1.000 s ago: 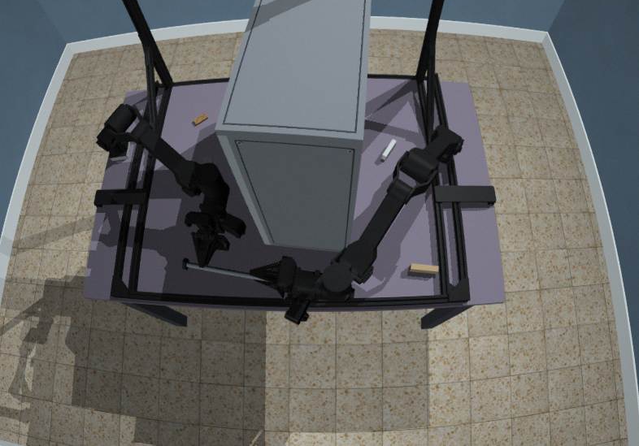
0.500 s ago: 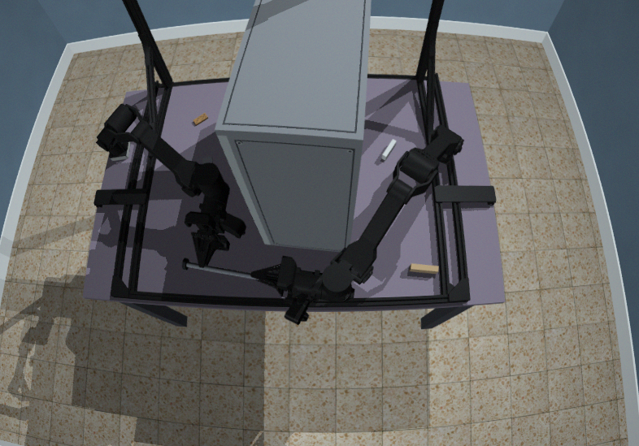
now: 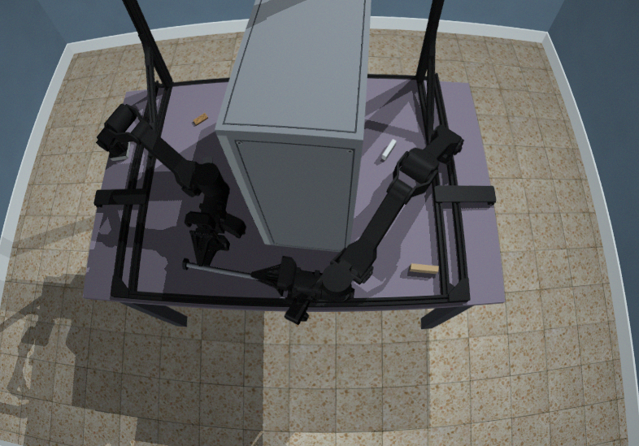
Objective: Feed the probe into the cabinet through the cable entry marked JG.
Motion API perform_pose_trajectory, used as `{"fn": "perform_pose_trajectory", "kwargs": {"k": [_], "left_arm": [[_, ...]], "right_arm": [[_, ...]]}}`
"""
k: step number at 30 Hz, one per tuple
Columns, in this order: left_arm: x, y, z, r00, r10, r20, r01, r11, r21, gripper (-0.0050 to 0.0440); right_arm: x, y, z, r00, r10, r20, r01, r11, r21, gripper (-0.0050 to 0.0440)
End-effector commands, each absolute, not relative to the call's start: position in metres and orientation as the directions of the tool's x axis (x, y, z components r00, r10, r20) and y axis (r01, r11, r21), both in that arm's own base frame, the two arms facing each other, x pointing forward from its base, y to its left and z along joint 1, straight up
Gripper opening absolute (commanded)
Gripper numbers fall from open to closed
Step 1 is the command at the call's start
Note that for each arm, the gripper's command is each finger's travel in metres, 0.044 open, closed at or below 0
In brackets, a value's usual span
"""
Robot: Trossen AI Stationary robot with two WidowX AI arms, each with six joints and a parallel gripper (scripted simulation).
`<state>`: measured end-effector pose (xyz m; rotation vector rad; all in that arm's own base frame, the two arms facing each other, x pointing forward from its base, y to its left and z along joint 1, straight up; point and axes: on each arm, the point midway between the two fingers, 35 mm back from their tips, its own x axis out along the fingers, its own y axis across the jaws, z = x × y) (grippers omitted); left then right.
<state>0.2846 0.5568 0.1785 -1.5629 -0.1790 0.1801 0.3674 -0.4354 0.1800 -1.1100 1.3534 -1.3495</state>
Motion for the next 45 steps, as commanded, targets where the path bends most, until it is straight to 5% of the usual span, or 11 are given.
{"fn": "perform_pose_trajectory", "kwargs": {"k": [1, 5, 7, 11, 33, 45], "left_arm": [[0.285, 0.558, 0.178, 0.973, 0.232, 0.000, 0.000, 0.000, -1.000, 0.0000], [0.285, 0.558, 0.178, 0.973, 0.232, 0.000, 0.000, 0.000, -1.000, 0.0000], [0.285, 0.558, 0.178, 0.973, 0.232, 0.000, 0.000, 0.000, -1.000, 0.0000], [0.285, 0.558, 0.178, 0.973, 0.232, 0.000, 0.000, 0.000, -1.000, 0.0000], [0.285, 0.558, 0.178, 0.973, 0.232, 0.000, 0.000, 0.000, -1.000, 0.0000], [0.285, 0.558, 0.178, 0.973, 0.232, 0.000, 0.000, 0.000, -1.000, 0.0000]], "right_arm": [[0.368, -0.436, 0.181, -0.196, -0.981, 0.000, 0.000, 0.000, -1.000, 0.0264], [0.368, -0.436, 0.181, -0.196, -0.981, 0.000, 0.000, 0.000, -1.000, 0.0360], [0.368, -0.436, 0.181, -0.196, -0.981, 0.000, 0.000, 0.000, -1.000, 0.0360], [0.368, -0.436, 0.181, -0.196, -0.981, 0.000, 0.000, 0.000, -1.000, 0.0440], [0.382, -0.362, 0.180, -0.194, -0.981, -0.001, -0.001, 0.002, -1.000, 0.0440], [0.380, -0.383, 0.176, -0.196, -0.980, -0.005, -0.013, 0.008, -1.000, 0.0440]]}}
